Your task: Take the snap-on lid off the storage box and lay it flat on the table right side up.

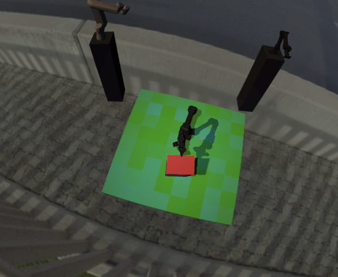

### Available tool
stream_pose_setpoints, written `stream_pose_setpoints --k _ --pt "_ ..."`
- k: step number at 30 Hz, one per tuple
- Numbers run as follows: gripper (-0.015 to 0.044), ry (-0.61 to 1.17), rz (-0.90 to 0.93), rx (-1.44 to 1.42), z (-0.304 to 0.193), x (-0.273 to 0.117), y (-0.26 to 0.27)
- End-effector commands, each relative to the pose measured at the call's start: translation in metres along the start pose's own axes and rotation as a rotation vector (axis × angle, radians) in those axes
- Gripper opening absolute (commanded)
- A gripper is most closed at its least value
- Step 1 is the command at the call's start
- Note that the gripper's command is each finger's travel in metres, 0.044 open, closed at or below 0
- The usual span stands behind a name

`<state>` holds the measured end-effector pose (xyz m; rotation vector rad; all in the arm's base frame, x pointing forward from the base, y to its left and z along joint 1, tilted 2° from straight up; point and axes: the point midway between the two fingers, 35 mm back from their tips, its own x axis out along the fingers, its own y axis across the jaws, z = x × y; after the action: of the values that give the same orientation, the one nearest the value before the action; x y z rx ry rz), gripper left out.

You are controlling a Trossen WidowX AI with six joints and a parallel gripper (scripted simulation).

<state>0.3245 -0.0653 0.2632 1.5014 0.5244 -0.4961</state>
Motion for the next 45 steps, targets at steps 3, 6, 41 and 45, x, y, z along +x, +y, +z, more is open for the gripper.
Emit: stream_pose_setpoints --k 3,6,41,45 --pt "0.0 -0.002 0.009 0.004 -0.012 -0.002 0.001" --pt "0.0 -0.002 0.009 0.005 -0.018 -0.002 0.001" --pt "0.0 0.004 0.008 0.011 -0.087 -0.004 -0.001" --pt "0.0 0.004 0.008 0.012 -0.095 -0.005 -0.001"
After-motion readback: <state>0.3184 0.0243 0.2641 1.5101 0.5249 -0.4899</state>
